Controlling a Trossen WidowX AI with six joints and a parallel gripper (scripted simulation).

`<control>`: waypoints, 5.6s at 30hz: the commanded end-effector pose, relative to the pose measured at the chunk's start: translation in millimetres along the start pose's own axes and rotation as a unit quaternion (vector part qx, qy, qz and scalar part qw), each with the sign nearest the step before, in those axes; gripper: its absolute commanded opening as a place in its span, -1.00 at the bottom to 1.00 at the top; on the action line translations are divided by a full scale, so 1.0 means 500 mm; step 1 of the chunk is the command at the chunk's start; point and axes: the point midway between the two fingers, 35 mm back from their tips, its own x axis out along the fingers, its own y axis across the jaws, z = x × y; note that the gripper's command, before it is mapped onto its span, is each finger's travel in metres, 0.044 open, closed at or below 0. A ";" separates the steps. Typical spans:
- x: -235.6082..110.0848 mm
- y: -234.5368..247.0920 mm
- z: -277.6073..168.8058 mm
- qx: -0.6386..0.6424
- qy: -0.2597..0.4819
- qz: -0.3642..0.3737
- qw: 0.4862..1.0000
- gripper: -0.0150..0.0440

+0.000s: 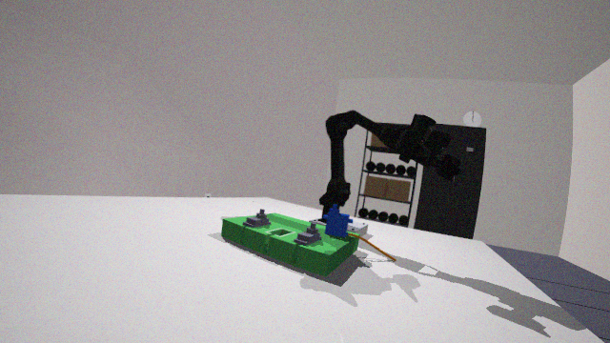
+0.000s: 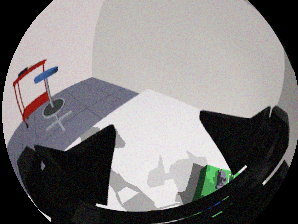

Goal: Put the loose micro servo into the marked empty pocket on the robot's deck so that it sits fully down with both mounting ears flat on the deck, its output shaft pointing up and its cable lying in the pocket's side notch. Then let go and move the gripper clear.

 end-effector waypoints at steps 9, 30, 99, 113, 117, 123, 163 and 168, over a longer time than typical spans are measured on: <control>0.037 -0.062 -0.074 -0.165 0.105 0.020 0.981 1.00; 0.006 -0.201 -0.240 -0.383 0.314 0.160 0.854 1.00; -0.139 -0.273 -0.424 -0.414 0.421 0.423 0.687 -0.36; -0.163 -0.288 -0.376 -0.414 0.421 0.423 0.687 -0.49; -0.145 -0.305 -0.375 -0.415 0.421 0.423 0.687 -0.49; -0.121 -0.330 -0.373 -0.415 0.421 0.422 0.687 -0.49; -0.217 -0.498 -0.444 -0.300 0.488 0.346 0.743 -0.49; -0.217 -0.498 -0.444 -0.235 0.516 0.302 0.766 -0.49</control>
